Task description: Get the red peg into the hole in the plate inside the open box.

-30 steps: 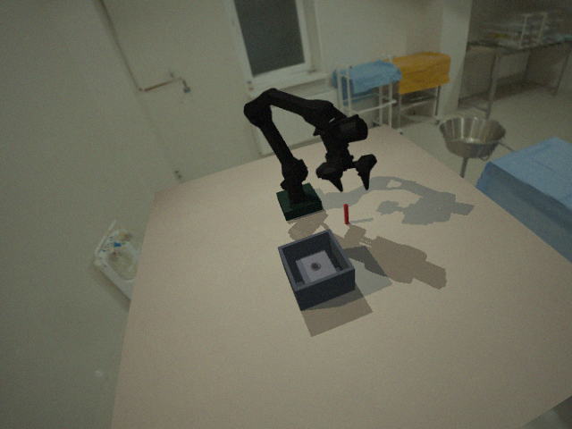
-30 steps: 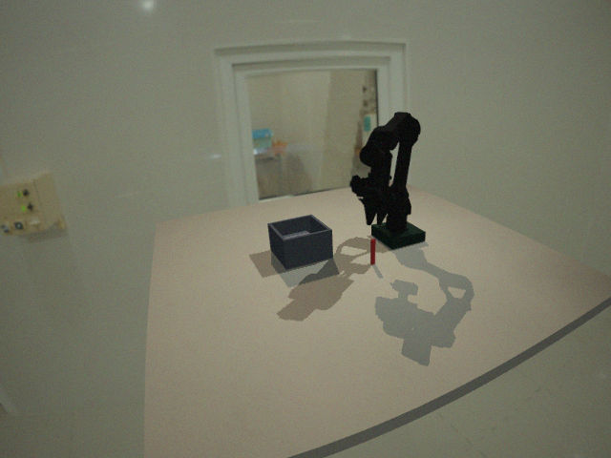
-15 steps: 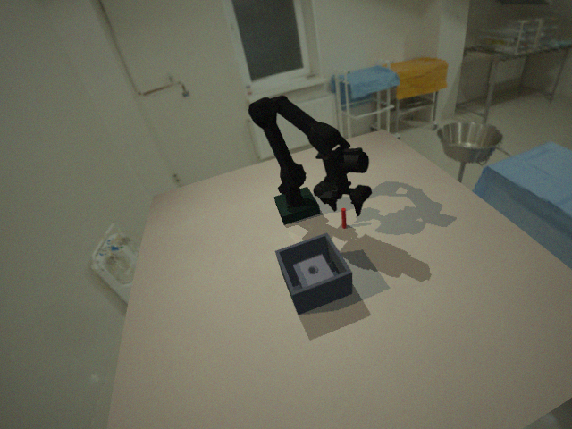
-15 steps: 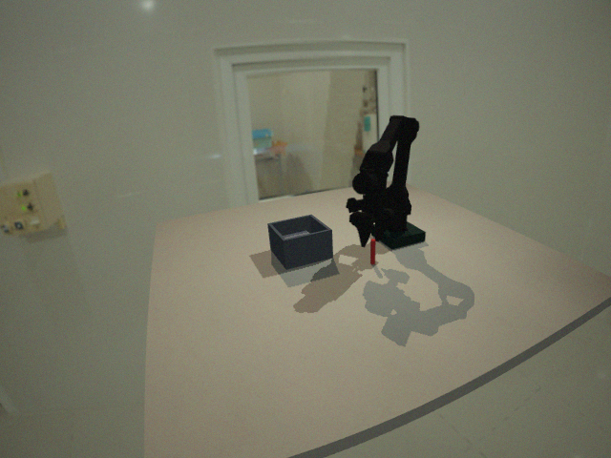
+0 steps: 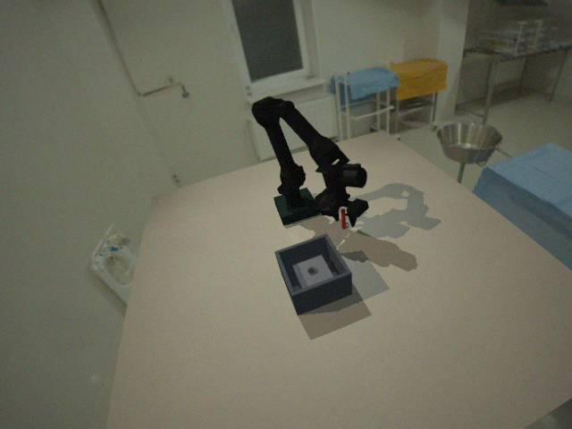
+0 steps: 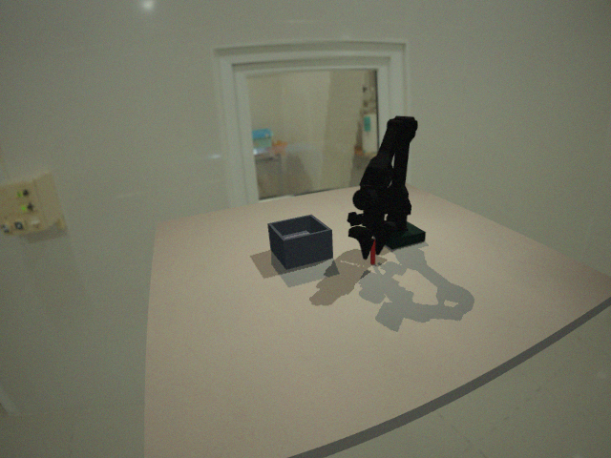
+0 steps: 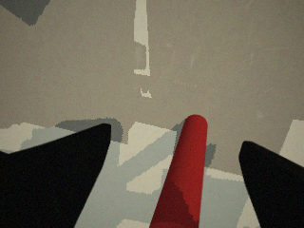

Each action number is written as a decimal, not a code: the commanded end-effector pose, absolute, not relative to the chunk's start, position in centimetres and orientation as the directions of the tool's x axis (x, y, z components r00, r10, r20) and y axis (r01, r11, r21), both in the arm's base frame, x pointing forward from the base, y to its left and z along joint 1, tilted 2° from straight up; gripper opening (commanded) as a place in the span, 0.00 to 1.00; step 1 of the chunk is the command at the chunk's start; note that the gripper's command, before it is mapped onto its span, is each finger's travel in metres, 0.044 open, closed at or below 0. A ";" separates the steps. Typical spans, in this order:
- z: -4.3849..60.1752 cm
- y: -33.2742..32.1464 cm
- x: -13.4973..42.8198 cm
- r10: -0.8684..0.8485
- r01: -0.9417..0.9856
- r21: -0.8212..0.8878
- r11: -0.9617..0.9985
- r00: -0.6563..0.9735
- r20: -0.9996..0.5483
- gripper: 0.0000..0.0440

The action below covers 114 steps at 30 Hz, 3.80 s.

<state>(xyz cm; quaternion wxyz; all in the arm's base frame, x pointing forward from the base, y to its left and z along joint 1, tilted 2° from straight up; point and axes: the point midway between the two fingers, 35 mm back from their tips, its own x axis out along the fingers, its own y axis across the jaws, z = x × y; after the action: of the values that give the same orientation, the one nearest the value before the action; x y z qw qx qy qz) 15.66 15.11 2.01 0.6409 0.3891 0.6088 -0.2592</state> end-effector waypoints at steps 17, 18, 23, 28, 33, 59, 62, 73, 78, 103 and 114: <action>3.7 15.1 17.4 0.168 0.794 0.196 0.575 0.119 -0.978 0.00; 4.1 15.1 17.6 0.166 0.788 0.204 0.581 0.130 -0.978 0.00; 6.2 14.8 19.0 0.153 0.755 0.240 0.610 0.185 -0.971 0.00; 8.6 14.3 20.7 0.140 0.732 0.276 0.623 0.243 -0.960 0.00; 10.9 13.6 22.4 0.120 0.719 0.300 0.627 0.291 -0.949 0.00; 13.0 5.3 30.1 -0.015 0.794 0.314 0.520 0.376 -0.927 0.00; 12.6 4.5 30.7 -0.024 0.804 0.312 0.506 0.375 -0.927 0.00; 11.1 2.4 32.5 -0.028 0.833 0.302 0.464 0.354 -0.935 0.03; 10.2 1.9 33.1 -0.021 0.843 0.288 0.454 0.333 -0.943 0.04; 6.1 0.7 34.7 -0.046 0.853 0.143 0.502 0.191 -0.980 0.35; 6.9 0.8 35.8 -0.047 0.828 0.125 0.546 0.180 -0.983 0.32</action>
<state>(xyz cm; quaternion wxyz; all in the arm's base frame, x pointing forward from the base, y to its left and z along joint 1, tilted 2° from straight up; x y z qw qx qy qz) 35.37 0.87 6.74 0.6797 0.3600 0.5514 -0.3232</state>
